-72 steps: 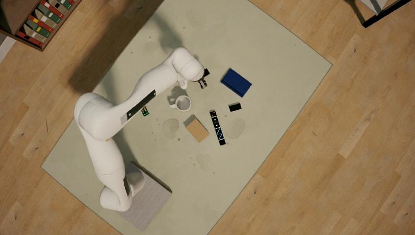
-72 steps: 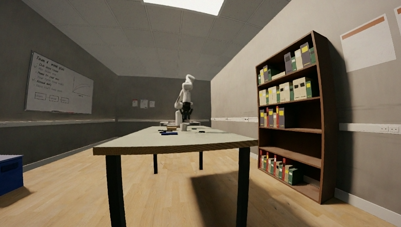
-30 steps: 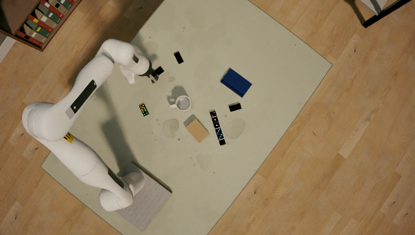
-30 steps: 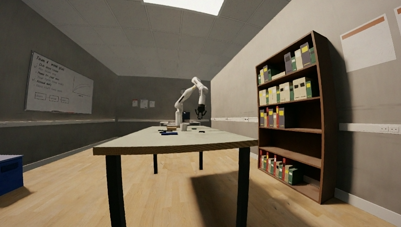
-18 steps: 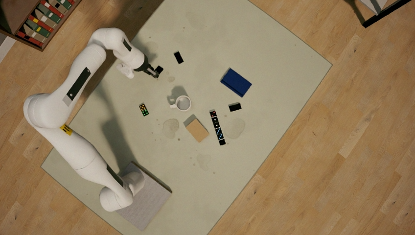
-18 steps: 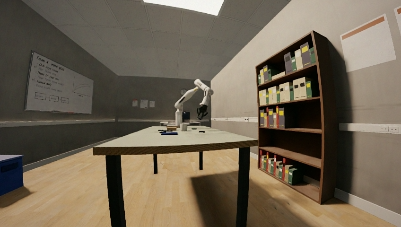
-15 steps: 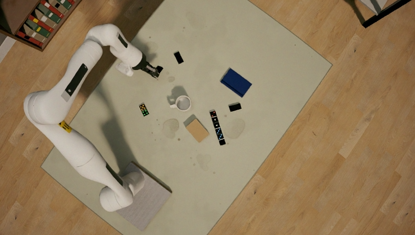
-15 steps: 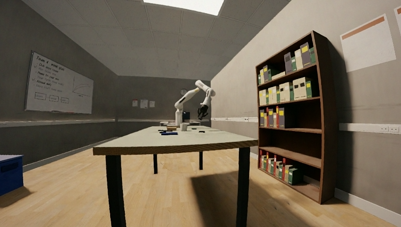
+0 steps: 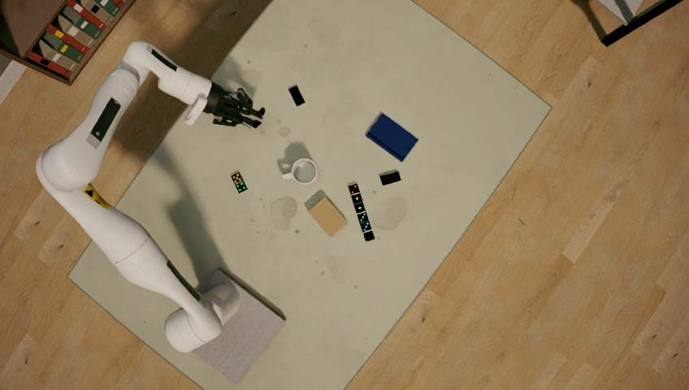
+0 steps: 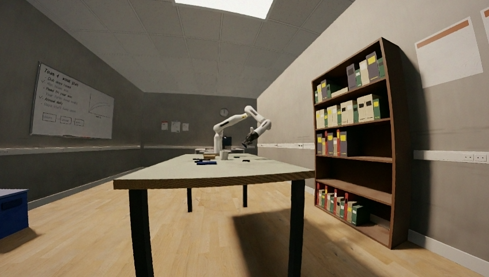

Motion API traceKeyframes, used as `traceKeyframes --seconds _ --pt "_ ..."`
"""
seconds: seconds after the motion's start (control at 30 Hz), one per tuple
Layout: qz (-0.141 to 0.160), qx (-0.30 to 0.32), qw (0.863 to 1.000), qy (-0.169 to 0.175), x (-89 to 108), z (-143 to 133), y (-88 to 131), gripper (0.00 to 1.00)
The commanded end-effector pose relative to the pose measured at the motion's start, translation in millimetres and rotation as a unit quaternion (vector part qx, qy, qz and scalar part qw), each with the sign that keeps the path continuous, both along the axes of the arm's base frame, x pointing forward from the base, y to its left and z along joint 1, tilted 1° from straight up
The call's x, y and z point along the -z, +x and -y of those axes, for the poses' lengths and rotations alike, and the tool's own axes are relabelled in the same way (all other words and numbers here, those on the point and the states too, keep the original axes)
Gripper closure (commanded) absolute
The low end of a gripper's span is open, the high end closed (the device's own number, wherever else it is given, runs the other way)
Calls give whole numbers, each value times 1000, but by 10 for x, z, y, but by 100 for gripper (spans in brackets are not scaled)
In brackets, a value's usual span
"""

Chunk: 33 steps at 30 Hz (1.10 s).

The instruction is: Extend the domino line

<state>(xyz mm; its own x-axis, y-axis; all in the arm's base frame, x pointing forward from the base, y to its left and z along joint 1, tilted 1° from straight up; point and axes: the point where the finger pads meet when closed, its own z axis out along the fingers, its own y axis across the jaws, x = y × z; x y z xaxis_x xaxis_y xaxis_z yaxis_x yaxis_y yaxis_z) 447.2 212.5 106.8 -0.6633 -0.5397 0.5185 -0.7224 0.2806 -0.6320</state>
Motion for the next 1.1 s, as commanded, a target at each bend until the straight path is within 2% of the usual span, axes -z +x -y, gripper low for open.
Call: traceKeyframes --seconds 0.0,0.07,0.17,0.23,0.27,0.4,0.53,0.67,0.73,0.8,0.93,1.07 --pt "-50 -98 990 -83 7 20 -2 69" --pt "-74 -147 979 -123 8 17 -1 69" --pt "-108 -216 953 -183 9 15 0 69" --pt "-108 -216 953 -183 9 15 0 69" --pt "-129 -259 932 -217 10 14 1 69" --pt "-163 -330 888 -276 11 11 1 69" --pt "-187 -381 848 -318 12 10 1 69" --pt "-205 -417 815 -348 14 8 -1 69" --pt "-210 -429 802 -358 13 9 0 69" --pt "-210 -429 802 -358 13 9 0 69" --pt "-218 -446 784 -372 14 8 -1 69" --pt "-223 -454 775 -379 16 7 -3 69"
